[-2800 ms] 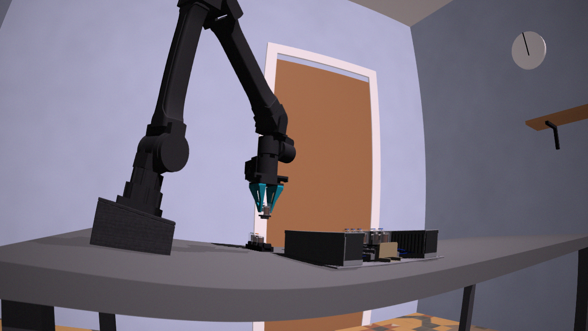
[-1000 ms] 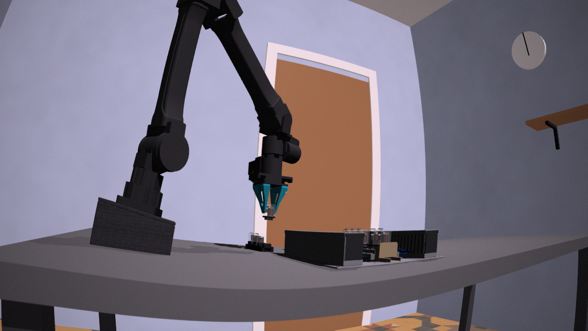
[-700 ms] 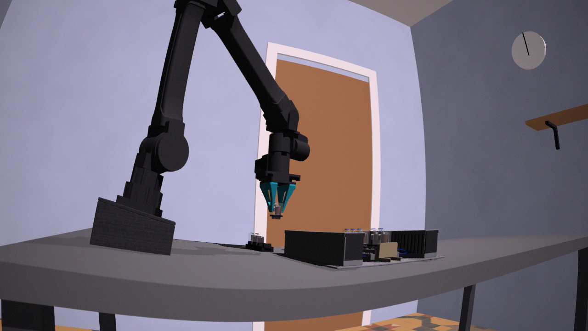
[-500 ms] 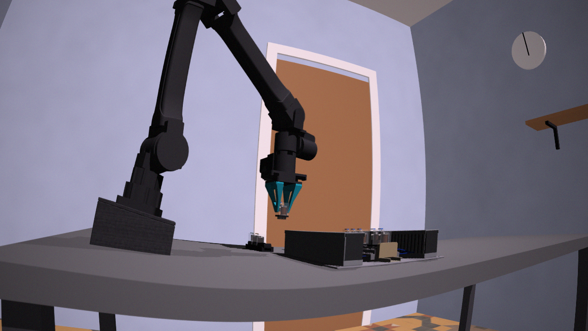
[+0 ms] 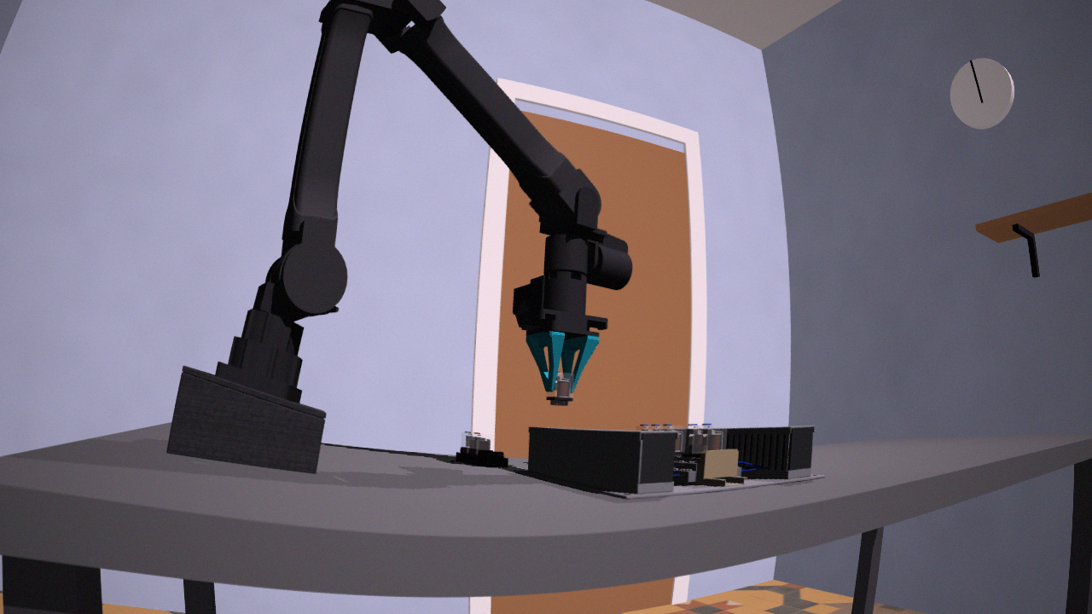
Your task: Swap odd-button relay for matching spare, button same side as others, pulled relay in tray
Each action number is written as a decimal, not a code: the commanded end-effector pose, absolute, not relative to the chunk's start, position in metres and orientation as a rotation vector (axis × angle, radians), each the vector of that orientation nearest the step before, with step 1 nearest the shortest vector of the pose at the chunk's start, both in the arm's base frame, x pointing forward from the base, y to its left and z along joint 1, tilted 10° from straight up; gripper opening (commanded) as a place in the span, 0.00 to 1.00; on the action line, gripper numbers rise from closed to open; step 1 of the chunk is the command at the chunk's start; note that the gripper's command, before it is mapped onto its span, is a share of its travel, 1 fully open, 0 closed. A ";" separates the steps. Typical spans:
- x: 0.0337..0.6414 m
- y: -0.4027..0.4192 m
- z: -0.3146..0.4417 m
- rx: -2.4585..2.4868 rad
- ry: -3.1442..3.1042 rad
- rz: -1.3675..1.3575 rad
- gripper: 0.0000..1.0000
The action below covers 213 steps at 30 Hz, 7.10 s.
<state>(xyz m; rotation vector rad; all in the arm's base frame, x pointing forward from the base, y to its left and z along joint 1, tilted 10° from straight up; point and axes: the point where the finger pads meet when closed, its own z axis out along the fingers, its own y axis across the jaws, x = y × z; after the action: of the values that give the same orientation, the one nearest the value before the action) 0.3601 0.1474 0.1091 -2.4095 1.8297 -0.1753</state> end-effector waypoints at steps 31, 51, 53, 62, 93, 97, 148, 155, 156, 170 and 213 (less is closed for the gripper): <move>0.462 0.012 0.146 -2.407 1.785 -0.217 0.00; 0.477 -0.015 0.149 -2.411 1.783 -0.218 0.00; 0.478 -0.016 0.149 -2.410 1.784 -0.219 0.00; 0.479 -0.016 0.150 -2.404 1.791 -0.220 0.00; 0.472 -0.014 0.145 -2.368 1.846 -0.201 0.00; 0.472 -0.014 0.145 -2.313 1.909 -0.196 0.00; 0.471 -0.017 0.122 -2.230 2.011 -0.173 0.00; 0.478 -0.018 0.132 -2.219 1.989 -0.210 0.00; 0.479 -0.017 0.135 -2.216 1.984 -0.219 0.00; 0.487 -0.017 0.151 -2.197 1.964 -0.260 0.00; 0.471 -0.015 0.124 -2.243 2.007 -0.162 0.00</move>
<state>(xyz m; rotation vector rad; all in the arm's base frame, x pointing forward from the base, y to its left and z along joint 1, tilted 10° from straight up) 0.4692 -0.0130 0.1205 -2.2441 2.0094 -0.1687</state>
